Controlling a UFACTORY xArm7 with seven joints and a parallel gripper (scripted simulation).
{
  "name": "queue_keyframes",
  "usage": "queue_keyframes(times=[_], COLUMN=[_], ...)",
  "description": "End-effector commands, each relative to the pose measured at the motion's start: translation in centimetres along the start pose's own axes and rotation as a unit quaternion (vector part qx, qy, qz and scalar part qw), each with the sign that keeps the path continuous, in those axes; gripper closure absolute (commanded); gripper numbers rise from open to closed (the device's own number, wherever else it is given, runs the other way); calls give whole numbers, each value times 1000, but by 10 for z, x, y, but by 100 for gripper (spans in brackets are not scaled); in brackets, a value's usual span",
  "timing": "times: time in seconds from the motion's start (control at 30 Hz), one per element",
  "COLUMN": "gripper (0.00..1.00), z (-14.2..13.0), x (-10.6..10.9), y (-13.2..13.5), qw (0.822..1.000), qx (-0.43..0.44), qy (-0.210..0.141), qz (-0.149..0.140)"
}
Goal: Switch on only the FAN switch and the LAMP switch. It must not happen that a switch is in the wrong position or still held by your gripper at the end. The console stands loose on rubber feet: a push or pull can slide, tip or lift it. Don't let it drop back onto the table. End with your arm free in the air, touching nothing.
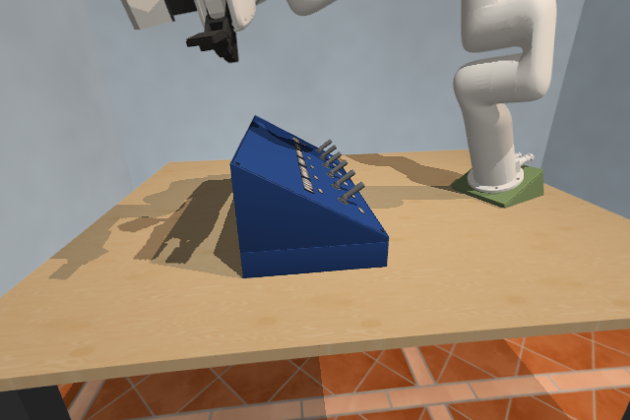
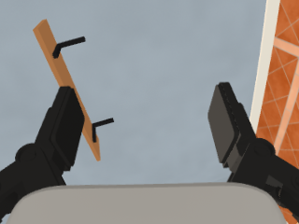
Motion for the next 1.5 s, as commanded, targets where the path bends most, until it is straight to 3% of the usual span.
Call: queue_keyframes(times=[0.0,0.57,1.07,1.47], gripper=[0,0,0,0], z=[0,-12,-45,-56], x=[1,6,21,26], y=[-2,-13,-44,-55], qw=[1000,1000,1000,1000], qx=[2,2,2,2], qy=[0,0,0,0], qz=[1,1,1,1])
Point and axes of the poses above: the point where the finger pads meet when closed, its own x axis back along the fingers, its own y axis across the jaws, z = x × y, the point moved 5 cm from there along x, back along the fingers, and after that the axes turned 10 degrees about -x, right-handed, at the moved point
